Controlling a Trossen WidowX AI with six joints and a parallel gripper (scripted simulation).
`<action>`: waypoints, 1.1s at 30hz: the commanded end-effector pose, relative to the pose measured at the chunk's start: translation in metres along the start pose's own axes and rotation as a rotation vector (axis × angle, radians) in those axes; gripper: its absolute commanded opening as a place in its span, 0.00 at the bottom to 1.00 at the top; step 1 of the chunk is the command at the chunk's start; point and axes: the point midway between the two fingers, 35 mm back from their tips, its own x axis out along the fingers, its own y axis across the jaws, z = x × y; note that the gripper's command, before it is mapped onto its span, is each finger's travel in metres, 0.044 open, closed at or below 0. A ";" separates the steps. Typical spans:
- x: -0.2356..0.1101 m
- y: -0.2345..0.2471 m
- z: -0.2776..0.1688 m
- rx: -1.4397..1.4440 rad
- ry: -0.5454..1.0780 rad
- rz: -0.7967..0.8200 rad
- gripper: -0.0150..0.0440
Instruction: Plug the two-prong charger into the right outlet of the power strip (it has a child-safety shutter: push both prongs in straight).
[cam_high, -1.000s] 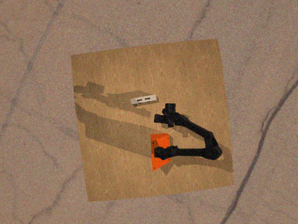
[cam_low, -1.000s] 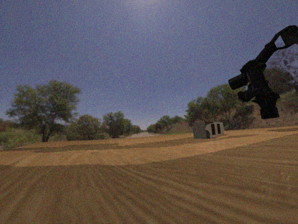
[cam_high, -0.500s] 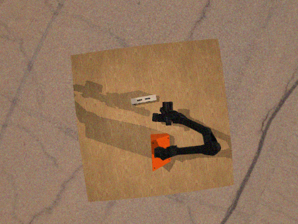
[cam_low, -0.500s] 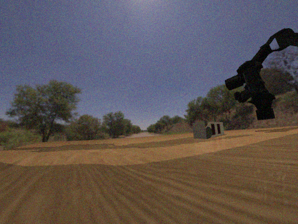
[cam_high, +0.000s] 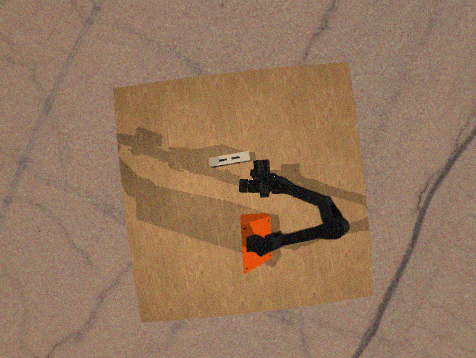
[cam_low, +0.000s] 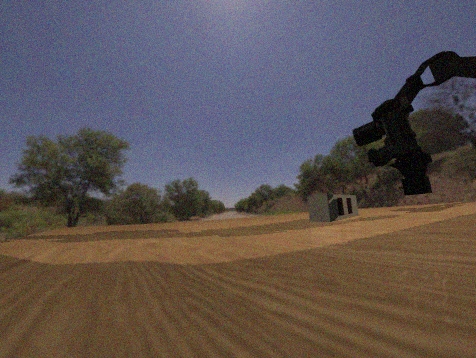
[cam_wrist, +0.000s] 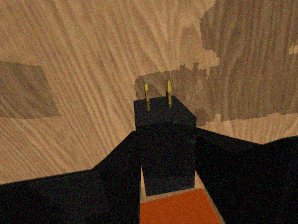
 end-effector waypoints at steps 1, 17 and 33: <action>0.002 0.006 0.004 -0.019 -0.004 -0.007 0.25; 0.010 0.029 0.013 -0.077 -0.005 -0.012 0.25; 0.019 0.054 0.019 -0.135 -0.006 -0.017 0.25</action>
